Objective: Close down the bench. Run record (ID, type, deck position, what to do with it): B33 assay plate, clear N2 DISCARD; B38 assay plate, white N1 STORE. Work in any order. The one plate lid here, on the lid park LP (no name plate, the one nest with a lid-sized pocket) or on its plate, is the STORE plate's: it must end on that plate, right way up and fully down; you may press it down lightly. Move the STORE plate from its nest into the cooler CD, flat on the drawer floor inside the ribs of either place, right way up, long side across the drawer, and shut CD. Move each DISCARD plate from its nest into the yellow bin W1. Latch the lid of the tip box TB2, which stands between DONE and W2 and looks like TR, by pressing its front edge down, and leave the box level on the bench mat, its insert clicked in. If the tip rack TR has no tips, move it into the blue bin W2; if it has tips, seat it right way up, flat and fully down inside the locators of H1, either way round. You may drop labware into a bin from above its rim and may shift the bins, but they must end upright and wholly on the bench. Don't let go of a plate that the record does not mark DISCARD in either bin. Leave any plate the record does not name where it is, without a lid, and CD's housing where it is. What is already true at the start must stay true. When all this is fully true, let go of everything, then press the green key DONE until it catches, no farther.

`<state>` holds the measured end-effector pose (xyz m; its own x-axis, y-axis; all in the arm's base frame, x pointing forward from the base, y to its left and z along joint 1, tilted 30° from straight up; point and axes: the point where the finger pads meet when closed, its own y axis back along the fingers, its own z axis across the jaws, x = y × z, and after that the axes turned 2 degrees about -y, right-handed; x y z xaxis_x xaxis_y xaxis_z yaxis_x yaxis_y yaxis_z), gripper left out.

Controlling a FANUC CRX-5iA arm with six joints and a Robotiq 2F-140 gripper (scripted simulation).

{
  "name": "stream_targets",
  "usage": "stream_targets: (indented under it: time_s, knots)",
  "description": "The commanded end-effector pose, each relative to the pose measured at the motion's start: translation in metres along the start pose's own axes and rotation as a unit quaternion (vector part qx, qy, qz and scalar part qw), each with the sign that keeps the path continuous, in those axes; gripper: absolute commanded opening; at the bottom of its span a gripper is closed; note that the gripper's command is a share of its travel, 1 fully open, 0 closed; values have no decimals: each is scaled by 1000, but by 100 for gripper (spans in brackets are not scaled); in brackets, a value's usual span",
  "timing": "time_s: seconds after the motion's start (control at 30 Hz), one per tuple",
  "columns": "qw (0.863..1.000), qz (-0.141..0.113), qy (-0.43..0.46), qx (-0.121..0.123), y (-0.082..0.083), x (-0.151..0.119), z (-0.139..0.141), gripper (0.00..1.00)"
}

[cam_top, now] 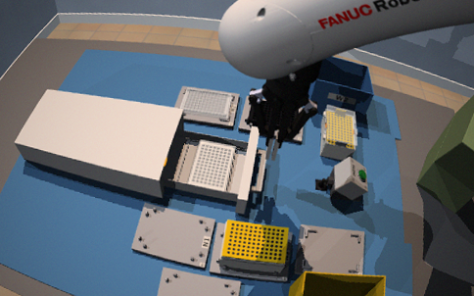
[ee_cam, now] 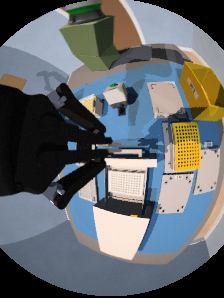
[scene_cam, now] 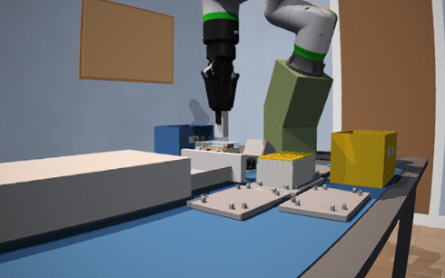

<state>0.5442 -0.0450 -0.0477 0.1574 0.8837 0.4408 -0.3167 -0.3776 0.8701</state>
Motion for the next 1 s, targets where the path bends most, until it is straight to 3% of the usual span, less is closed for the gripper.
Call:
stream_targets:
  time_s: [0.0, 0.23, 0.97]
  knots:
    - [1000, 0, 0, -1, -2, 0, -7, 0]
    - [1000, 0, 0, -1, -8, -1, -34, 0]
    - [1000, 0, 0, -1, -8, -1, -35, 0]
